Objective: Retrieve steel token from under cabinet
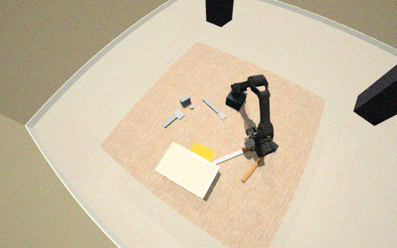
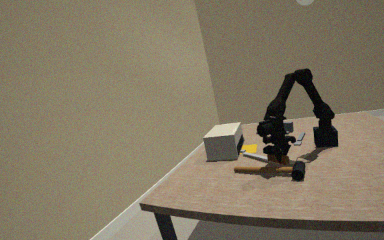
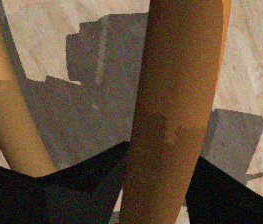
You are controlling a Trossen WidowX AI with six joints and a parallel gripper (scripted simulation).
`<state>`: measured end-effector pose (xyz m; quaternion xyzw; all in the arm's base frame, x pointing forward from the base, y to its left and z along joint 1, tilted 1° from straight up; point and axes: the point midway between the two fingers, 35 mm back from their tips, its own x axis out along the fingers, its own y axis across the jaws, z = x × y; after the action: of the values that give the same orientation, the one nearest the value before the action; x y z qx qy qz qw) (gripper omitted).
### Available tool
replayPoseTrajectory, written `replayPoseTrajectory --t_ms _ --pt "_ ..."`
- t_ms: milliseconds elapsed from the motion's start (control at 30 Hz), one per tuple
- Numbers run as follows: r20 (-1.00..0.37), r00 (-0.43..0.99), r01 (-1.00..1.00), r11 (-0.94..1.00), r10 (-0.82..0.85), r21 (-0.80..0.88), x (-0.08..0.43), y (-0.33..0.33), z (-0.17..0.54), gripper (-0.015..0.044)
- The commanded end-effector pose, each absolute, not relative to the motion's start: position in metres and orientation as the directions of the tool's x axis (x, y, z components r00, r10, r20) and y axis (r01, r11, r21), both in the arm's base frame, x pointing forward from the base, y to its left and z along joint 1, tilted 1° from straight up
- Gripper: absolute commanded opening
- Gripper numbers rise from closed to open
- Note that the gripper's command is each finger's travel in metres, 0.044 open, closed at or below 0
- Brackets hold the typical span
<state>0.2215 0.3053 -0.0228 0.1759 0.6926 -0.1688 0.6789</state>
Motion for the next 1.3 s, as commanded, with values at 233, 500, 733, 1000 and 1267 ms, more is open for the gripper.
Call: replayPoseTrajectory --t_ms 233,500,733,1000,1267 --pt "-1.0 -0.003 0.476 0.879 0.022 0.018 0.225 0.318 -0.019 0.0" --pt "-1.0 -0.003 0.476 0.879 0.022 0.018 0.226 0.322 -0.021 0.0" --pt "-1.0 -0.003 0.476 0.879 0.022 0.018 0.225 0.322 -0.028 0.0" --pt "-0.999 -0.022 0.471 0.882 0.024 0.011 0.222 0.322 -0.029 0.02" --pt "-1.0 -0.004 0.471 0.882 0.022 0.018 0.223 0.322 -0.03 0.027"
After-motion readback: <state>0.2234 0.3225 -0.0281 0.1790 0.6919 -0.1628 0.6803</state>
